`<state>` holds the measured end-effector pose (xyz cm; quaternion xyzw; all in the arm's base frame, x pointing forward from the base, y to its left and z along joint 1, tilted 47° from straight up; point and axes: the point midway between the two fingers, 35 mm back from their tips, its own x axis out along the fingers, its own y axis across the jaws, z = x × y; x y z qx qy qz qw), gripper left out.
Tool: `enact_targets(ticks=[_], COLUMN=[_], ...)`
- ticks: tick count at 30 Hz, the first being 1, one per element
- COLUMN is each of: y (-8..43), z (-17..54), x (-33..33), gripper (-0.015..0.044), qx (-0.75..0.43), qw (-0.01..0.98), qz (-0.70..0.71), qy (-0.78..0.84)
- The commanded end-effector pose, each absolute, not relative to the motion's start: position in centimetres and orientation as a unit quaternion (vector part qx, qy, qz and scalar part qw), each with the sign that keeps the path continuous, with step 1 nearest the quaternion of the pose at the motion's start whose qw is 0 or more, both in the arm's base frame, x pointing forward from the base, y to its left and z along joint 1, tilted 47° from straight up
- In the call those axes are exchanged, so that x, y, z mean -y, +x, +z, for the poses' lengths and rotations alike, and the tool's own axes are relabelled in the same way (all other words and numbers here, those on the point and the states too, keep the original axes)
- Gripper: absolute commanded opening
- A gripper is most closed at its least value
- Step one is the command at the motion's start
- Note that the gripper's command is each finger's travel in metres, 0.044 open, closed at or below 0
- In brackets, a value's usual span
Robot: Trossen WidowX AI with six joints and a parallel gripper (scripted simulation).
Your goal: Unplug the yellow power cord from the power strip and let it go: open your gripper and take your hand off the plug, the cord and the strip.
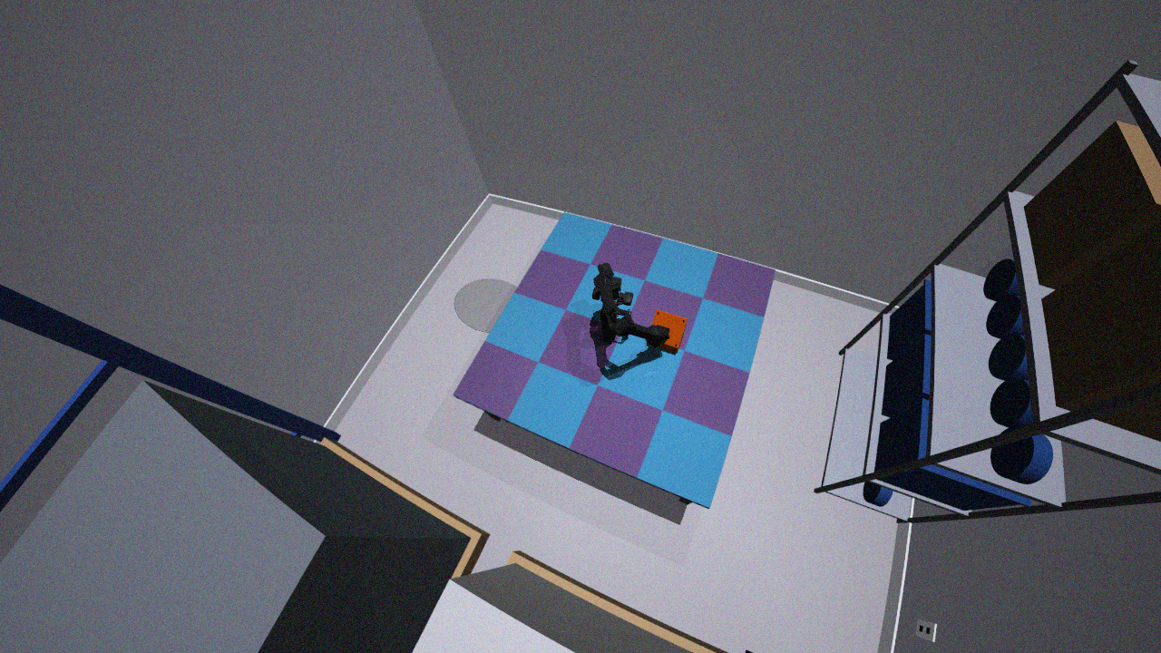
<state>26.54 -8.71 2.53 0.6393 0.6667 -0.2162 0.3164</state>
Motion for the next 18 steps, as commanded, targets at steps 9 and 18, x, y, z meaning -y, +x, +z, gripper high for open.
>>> enact_targets(ticks=[9,18], y=[26.5,26.5], z=[2.23,2.23], x=[8.29,8.29], gripper=[0.0134,0.0015], qx=[-0.668,-0.668], qw=[0.315,0.315], qz=[-0.216,-0.216], qy=[0.638,0.638])
